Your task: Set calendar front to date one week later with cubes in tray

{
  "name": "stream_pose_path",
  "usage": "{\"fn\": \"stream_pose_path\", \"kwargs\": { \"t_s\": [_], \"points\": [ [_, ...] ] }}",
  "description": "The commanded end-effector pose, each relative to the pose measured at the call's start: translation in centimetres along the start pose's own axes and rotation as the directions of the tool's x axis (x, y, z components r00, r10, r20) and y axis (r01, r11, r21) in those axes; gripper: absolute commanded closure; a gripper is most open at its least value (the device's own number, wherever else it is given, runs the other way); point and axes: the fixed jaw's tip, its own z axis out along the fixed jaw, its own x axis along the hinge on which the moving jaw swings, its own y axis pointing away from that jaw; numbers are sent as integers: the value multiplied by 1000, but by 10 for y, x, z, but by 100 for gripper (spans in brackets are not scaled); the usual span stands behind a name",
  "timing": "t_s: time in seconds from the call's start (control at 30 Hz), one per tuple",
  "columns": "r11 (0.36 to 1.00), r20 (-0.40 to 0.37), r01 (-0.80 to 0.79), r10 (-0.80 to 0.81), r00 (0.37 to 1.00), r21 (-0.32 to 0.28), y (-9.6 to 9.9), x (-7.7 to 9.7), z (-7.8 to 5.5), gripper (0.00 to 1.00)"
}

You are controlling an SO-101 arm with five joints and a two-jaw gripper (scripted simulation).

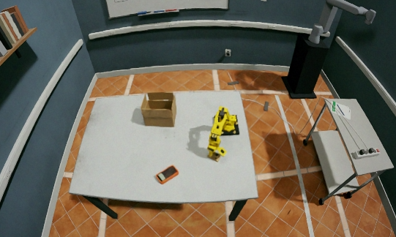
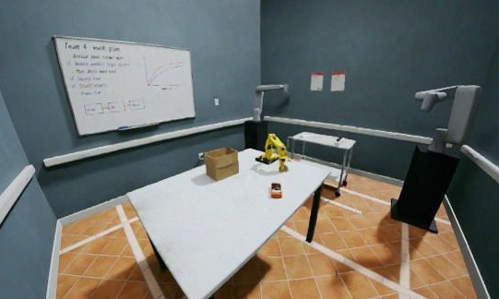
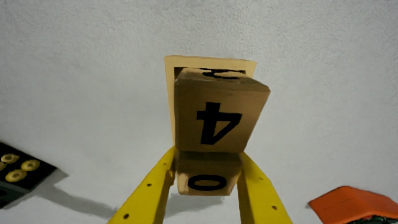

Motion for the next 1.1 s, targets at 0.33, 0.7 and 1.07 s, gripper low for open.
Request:
{"fn": "stream_pose_path", "kwargs": {
  "t_s": [0.33, 0.7, 1.07],
  "points": [
    [1000, -3, 2, -2, 1000, -22, 4, -2, 5, 86],
    [1000, -3, 2, -2, 1000, -22, 4, -2, 5, 82],
    [1000, -3, 2, -2, 1000, -22, 4, -2, 5, 74]
  ]
}}
